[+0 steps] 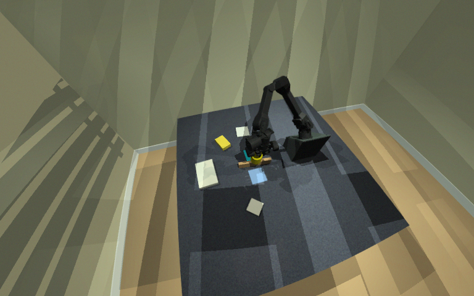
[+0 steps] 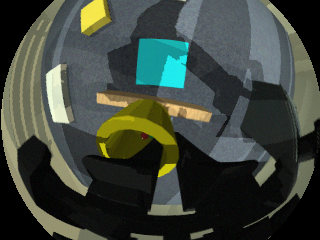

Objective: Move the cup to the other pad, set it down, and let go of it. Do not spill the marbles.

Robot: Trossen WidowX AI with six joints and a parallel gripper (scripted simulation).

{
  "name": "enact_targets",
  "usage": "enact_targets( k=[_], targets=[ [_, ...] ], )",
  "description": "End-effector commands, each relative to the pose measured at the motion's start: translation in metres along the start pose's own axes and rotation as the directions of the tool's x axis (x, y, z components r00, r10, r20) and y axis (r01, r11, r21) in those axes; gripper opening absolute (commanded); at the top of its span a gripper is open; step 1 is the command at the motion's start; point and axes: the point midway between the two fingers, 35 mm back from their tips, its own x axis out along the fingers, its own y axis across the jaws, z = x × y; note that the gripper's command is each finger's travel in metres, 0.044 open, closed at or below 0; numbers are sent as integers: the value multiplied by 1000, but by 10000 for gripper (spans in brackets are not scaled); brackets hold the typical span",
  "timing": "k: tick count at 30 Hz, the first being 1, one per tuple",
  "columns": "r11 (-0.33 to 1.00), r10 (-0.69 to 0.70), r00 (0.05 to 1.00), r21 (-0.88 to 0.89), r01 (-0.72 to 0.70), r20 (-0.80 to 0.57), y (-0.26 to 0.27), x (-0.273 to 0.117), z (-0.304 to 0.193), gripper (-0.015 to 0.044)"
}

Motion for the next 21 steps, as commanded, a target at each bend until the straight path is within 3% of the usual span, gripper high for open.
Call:
enact_targets(
  k=[1, 21],
  targets=[
    [1000, -3, 1000, -4, 3, 5, -2, 1, 10, 0],
    [1000, -3, 1000, -4, 3, 7, -5, -1, 58, 0]
  ],
)
